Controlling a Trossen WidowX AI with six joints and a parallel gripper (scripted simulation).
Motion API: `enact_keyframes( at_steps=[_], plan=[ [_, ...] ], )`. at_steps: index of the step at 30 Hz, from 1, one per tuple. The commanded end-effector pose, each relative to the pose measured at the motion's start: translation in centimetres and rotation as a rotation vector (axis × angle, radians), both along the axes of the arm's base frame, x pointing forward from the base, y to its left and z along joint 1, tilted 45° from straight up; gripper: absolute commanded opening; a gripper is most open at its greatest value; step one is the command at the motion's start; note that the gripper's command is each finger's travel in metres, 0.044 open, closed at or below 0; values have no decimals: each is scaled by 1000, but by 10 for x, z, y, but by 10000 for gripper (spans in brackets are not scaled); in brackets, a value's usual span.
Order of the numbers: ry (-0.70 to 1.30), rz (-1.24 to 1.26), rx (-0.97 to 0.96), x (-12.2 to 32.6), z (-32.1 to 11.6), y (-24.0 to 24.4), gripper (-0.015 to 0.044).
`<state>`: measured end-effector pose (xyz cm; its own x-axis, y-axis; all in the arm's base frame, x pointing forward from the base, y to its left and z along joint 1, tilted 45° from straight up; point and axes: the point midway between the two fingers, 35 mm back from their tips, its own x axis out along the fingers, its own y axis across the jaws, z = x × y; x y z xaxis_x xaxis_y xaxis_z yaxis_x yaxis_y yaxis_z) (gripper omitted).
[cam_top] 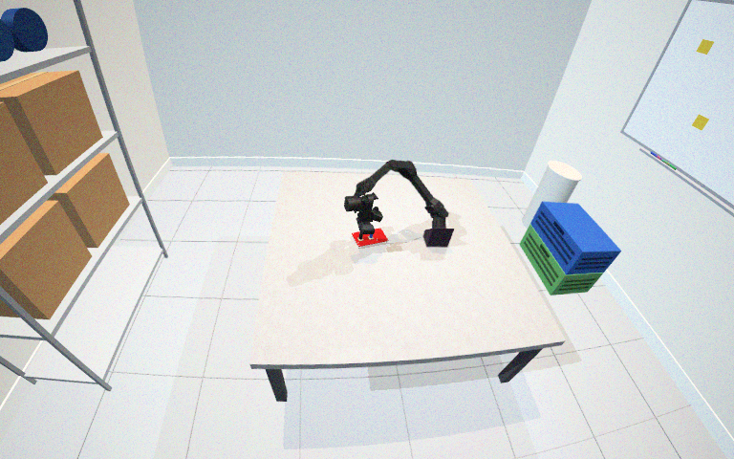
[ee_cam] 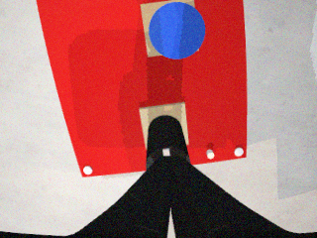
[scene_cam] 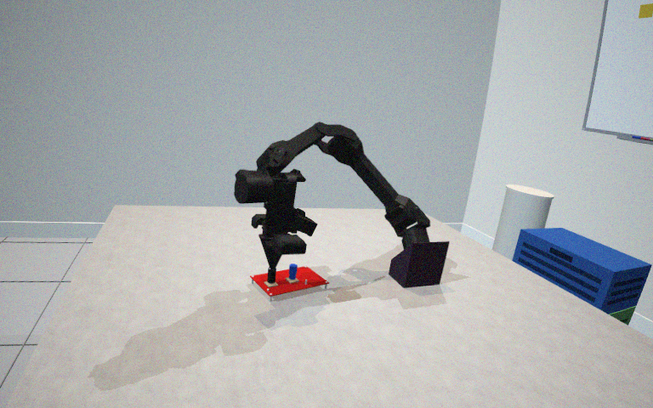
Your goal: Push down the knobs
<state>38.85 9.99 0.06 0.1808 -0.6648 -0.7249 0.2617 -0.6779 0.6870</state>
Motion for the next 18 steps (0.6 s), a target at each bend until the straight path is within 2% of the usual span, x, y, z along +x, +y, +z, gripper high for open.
enact_keyframes(
  at_steps=[1,18],
  plan=[
    [2,-45,-12,8,-16,-20,0],
    [2,-44,-12,7,-9,-12,0]
  ],
)
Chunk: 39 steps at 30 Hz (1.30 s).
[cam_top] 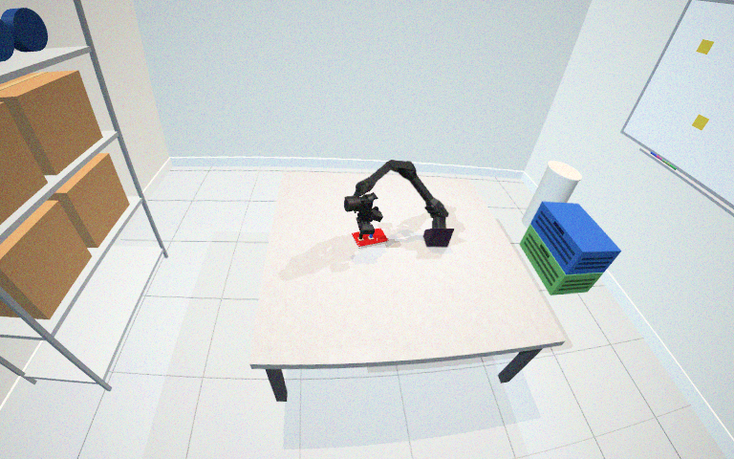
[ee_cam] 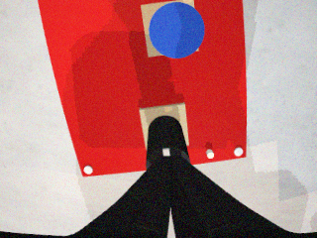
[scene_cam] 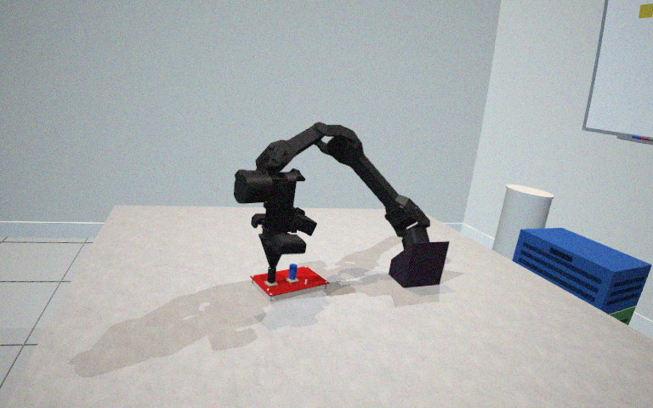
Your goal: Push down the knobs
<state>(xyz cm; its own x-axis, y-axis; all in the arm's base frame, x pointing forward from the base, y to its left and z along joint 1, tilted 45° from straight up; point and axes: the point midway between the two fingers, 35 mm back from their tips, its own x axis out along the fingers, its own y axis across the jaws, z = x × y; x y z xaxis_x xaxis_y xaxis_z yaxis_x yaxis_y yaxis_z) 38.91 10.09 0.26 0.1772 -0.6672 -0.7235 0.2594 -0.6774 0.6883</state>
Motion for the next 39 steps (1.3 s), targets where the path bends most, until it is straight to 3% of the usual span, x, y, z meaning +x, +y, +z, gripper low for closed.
enact_keyframes(
  at_steps=[1,24,33,39],
  plan=[
    [1,-40,-9,6,-10,-12,0],
    [2,-40,-8,0,17,13,0],
    [5,-41,-13,-1,14,9,236],
    [9,-38,-4,-63,29,14,394]
  ],
)
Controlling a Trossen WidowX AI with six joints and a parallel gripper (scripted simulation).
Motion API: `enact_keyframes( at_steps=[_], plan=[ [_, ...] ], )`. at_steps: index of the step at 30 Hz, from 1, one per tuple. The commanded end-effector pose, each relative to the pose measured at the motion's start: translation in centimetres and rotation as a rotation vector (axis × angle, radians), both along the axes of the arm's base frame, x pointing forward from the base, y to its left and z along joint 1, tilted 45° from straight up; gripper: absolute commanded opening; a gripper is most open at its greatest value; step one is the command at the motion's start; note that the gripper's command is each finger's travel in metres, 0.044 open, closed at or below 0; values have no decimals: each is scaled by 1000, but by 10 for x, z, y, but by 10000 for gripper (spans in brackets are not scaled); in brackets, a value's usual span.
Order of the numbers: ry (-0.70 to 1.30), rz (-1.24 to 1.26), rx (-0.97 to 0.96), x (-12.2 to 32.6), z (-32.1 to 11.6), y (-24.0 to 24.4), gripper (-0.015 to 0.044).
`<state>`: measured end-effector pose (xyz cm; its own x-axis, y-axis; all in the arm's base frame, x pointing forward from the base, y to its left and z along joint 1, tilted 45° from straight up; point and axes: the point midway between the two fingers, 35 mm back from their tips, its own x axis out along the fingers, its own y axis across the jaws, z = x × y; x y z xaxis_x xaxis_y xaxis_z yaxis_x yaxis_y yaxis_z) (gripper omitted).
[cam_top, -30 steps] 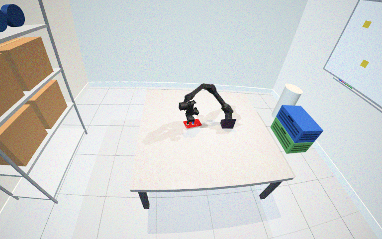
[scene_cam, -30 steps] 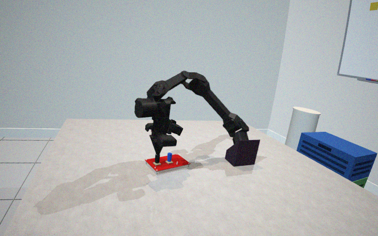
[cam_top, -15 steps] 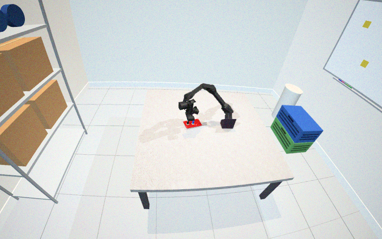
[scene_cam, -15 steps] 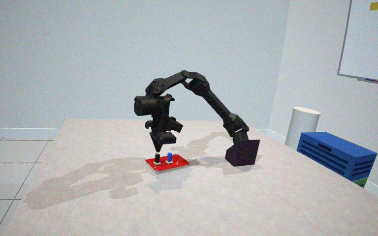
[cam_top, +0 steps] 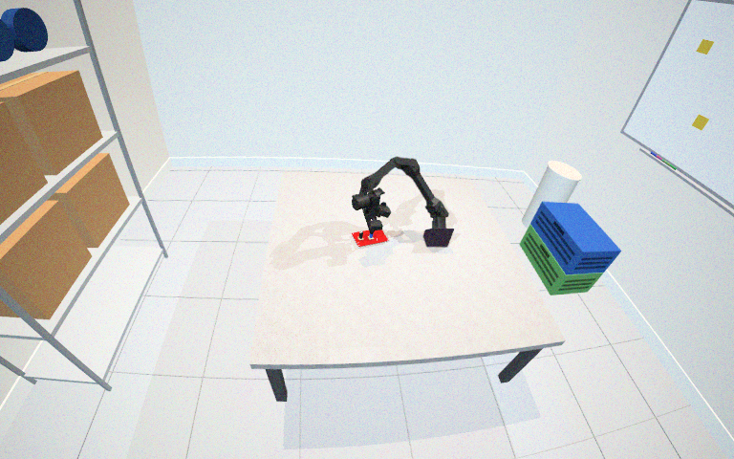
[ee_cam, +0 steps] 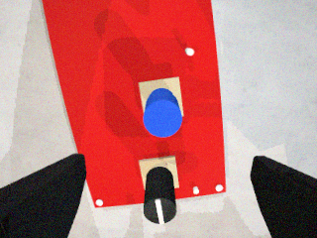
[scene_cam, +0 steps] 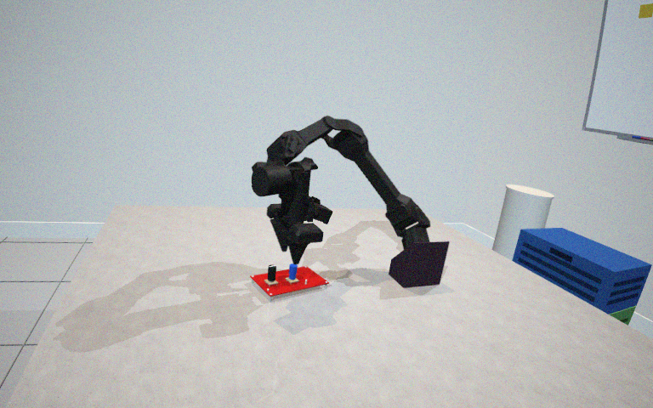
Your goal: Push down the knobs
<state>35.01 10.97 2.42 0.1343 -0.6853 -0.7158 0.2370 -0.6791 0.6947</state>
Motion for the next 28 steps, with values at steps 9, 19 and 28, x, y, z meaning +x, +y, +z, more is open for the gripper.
enact_keyframes(
  at_steps=[9,19,28],
  plan=[
    [-3,8,7,-132,20,-20,440],
    [-3,8,4,-149,20,-28,440],
    [-3,8,4,-149,20,-28,440]
  ],
)
